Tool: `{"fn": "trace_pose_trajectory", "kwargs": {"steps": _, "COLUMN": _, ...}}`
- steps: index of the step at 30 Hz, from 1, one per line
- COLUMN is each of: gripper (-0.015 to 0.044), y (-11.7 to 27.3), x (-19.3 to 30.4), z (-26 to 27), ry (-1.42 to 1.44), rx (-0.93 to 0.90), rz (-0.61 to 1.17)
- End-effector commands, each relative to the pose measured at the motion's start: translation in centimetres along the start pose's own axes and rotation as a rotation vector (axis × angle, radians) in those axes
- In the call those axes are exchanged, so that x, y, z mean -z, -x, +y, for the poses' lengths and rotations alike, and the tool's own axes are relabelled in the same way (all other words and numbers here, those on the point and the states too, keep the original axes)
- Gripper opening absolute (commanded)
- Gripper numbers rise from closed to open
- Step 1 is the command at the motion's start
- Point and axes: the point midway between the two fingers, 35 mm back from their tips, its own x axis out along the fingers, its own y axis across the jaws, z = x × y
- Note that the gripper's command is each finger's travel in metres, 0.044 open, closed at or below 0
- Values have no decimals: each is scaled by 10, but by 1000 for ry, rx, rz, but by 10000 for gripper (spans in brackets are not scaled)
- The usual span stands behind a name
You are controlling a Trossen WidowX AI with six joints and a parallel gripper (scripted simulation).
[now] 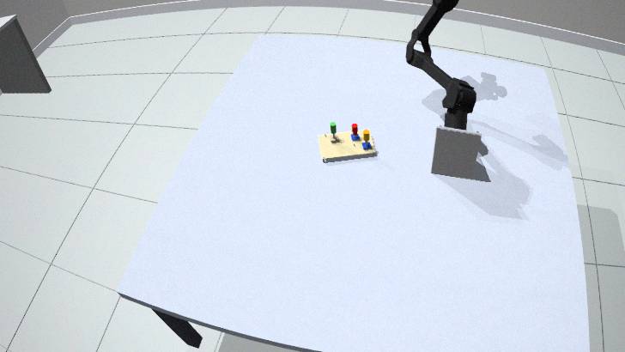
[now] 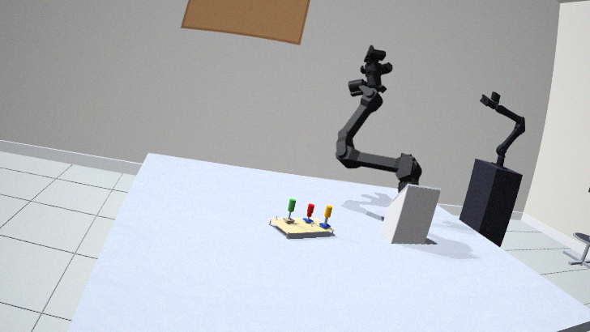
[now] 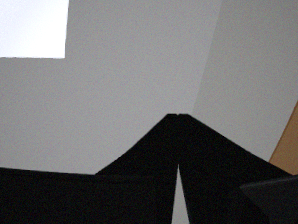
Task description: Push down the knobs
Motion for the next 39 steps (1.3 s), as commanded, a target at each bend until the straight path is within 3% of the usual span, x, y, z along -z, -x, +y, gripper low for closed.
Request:
{"fn": "trace_pose_trajectory", "kwargs": {"steps": 1, "gripper": 0, "y": -7, "x": -28, "z": 30, "ry": 77, "rx": -99, "rz": -42}}
{"fn": "trace_pose_trajectory", "kwargs": {"steps": 19, "gripper": 0, "y": -1, "x": -84, "z": 184, "ry": 361, "rx": -534, "rz": -135}}
{"fn": "trace_pose_trajectory", "kwargs": {"steps": 39, "gripper": 0, "y": 31, "x": -50, "z": 298, "ry": 545, "rx": -841, "rz": -75}}
